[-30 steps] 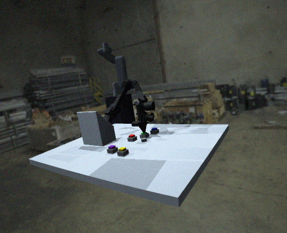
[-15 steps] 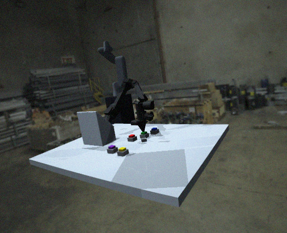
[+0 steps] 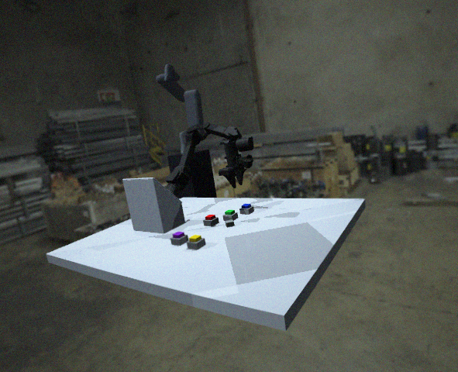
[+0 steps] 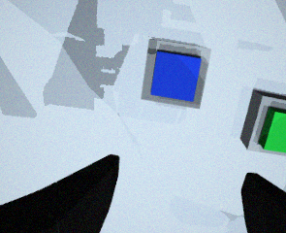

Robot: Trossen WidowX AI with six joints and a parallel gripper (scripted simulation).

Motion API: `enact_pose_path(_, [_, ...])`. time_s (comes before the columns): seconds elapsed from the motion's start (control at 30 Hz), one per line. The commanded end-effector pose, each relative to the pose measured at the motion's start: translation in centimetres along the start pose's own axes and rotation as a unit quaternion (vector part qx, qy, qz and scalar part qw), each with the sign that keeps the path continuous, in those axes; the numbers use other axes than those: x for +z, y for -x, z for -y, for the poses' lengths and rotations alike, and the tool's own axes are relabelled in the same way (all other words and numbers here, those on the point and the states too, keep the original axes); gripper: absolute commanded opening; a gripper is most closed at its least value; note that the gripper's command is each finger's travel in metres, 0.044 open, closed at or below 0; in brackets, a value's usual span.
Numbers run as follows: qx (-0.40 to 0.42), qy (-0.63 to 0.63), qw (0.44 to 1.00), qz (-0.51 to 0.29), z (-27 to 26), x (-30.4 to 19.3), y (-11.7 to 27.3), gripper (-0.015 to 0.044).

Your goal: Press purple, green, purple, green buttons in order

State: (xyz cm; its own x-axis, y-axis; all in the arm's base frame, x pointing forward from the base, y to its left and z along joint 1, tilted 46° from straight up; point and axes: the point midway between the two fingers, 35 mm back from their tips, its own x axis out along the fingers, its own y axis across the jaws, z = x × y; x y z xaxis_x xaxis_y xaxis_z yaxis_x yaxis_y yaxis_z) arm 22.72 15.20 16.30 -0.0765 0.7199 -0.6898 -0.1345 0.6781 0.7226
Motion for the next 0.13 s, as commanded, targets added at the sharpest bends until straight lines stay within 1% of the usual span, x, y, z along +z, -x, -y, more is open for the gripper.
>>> enact_pose_path(0.0, [-0.002,-0.014,1.000,-0.012,-0.27,-0.48,0.07,0.0361])
enact_pose_path(0.03, [-0.002,-0.014,1.000,-0.012,-0.27,-0.48,0.07,0.0387])
enact_pose_path(0.07, [-0.002,-0.014,1.000,-0.012,-0.27,-0.48,0.07,0.0400])
enact_pose_path(0.1, [-0.002,-0.014,1.000,-0.012,-0.27,-0.48,0.07,0.0400])
